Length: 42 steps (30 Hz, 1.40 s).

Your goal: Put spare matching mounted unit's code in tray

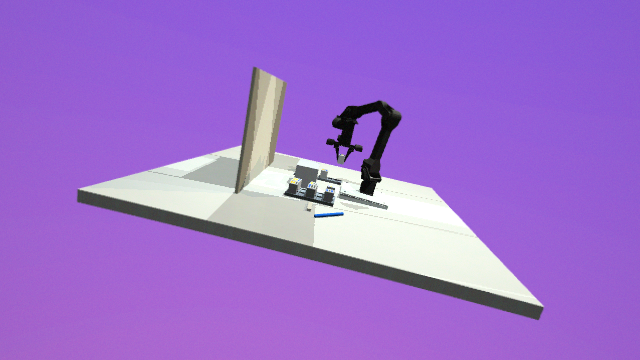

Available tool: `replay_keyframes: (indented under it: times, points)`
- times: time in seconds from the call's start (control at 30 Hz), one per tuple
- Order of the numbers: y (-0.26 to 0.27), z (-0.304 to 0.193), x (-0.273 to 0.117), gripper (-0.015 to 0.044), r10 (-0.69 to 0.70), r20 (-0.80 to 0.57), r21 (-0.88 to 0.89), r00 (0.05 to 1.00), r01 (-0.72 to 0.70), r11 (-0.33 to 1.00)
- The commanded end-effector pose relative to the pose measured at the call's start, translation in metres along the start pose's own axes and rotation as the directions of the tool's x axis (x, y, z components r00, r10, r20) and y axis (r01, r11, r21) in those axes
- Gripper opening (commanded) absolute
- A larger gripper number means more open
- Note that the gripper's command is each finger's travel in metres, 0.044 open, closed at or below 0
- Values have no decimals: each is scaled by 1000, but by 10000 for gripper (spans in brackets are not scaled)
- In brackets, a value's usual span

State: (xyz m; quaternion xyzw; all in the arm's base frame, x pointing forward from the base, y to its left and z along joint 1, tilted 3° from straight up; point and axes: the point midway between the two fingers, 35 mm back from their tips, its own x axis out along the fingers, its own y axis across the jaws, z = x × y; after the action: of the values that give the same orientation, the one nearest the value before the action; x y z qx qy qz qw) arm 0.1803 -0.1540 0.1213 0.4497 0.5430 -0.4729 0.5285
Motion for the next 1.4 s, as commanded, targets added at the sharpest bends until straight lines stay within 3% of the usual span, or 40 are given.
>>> replay_keyframes:
  times: [0.0,0.37,1.37]
  points:
    - [0,-1,-18,0,2,4,6,1000,-2,1000]
    - [-2,-5,-54,0,-1,2,10,1000,1,1000]
    - [124,26,-64,0,9,4,10,1000,-9,1000]
